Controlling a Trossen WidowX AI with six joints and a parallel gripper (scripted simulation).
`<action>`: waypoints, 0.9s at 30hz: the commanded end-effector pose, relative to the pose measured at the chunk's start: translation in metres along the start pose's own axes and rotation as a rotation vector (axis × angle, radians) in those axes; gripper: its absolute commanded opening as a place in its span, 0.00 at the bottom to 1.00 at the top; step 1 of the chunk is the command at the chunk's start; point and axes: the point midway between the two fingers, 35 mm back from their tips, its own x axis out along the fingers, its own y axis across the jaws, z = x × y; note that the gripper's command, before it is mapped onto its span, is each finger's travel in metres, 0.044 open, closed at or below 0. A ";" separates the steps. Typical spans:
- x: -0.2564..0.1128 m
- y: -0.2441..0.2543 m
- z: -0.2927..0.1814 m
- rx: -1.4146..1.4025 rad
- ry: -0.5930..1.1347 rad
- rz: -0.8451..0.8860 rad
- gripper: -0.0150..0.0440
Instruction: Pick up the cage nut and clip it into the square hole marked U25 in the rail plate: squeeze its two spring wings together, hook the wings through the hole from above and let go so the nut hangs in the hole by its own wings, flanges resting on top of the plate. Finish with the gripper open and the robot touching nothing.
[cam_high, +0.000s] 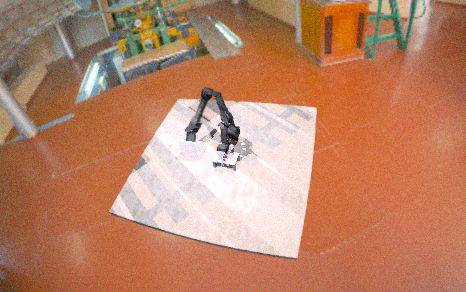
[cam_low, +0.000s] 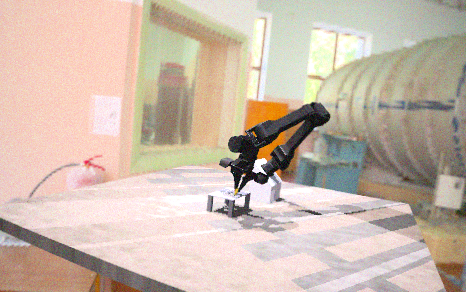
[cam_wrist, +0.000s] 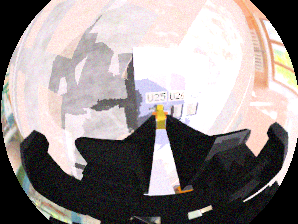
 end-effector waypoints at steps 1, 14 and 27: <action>-0.001 -0.001 0.000 0.006 -0.004 -0.011 0.30; -0.001 0.000 0.000 0.006 -0.004 -0.031 0.30; -0.001 0.001 0.000 0.006 -0.004 -0.047 0.30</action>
